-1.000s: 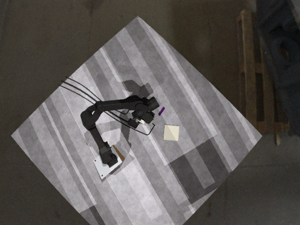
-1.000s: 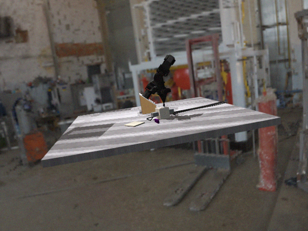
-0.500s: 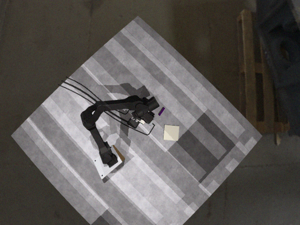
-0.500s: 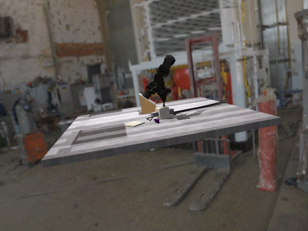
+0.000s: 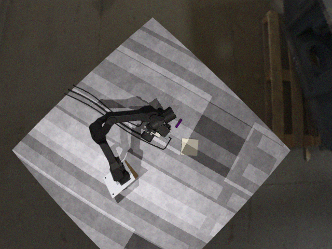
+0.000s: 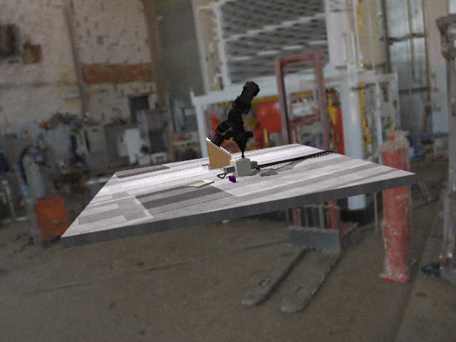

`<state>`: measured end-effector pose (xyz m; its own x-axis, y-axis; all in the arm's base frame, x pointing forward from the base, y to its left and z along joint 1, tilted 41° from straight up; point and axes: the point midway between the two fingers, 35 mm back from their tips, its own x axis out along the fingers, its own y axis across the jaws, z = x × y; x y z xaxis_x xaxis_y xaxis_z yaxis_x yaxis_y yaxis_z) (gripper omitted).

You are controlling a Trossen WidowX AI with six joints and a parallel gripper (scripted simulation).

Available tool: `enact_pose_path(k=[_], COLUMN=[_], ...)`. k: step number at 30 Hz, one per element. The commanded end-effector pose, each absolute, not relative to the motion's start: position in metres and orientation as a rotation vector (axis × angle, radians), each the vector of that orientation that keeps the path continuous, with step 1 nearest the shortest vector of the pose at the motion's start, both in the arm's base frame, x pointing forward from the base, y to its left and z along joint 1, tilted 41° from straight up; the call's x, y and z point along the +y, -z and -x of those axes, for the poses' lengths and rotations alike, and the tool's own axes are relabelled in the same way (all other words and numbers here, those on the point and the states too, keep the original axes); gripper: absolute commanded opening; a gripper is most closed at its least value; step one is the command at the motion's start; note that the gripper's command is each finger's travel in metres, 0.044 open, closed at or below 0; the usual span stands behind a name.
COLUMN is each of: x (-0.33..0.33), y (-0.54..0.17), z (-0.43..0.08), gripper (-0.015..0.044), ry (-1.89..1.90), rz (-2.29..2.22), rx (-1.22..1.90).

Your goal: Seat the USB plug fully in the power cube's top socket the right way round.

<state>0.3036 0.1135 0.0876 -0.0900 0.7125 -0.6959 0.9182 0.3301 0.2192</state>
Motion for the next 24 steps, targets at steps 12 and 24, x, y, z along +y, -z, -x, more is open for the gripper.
enact_pose_path(k=[12,24], x=[0.1152,0.1161], y=[-0.0855,-0.0844], z=[-0.3028,-0.3027], gripper=[0.0000,0.0000], ry=[0.357,0.357], rz=[-1.445,-1.445], rx=[1.862,1.862])
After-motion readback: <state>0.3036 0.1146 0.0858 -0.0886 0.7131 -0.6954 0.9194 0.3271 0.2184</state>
